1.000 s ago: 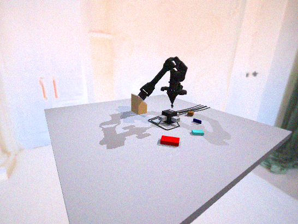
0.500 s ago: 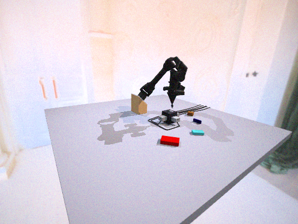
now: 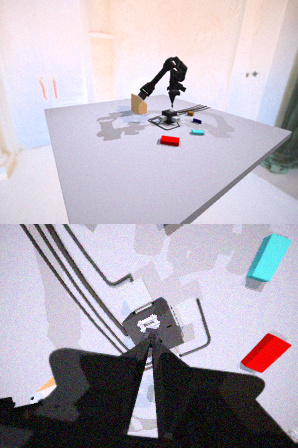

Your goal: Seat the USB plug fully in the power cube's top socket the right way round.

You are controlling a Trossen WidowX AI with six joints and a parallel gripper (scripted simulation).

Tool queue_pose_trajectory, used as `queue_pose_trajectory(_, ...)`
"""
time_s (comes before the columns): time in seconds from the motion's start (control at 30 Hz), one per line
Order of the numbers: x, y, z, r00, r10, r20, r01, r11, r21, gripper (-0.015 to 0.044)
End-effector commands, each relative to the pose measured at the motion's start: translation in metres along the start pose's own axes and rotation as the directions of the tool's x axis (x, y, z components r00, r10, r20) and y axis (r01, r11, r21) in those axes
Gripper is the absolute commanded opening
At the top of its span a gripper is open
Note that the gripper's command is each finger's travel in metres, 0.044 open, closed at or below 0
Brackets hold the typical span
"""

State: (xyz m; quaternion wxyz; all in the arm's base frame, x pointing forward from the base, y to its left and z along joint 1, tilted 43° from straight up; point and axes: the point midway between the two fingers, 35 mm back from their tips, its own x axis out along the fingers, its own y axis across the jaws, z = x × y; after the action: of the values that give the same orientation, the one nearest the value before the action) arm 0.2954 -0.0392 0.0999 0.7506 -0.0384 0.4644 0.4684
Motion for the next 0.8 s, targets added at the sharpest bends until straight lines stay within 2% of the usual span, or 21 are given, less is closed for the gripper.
queue_pose_trajectory(0.0,0.0002,-0.0003,-0.0001,1.000,-0.002,0.000,0.002,0.996,0.089,0.0000)
queue_pose_trajectory(0.37,0.0002,-0.0003,-0.0001,1.000,-0.002,0.000,0.002,0.930,0.368,0.0000)
queue_pose_trajectory(0.77,0.0002,-0.0003,-0.0001,1.000,-0.002,0.000,0.001,0.771,0.637,0.0000)
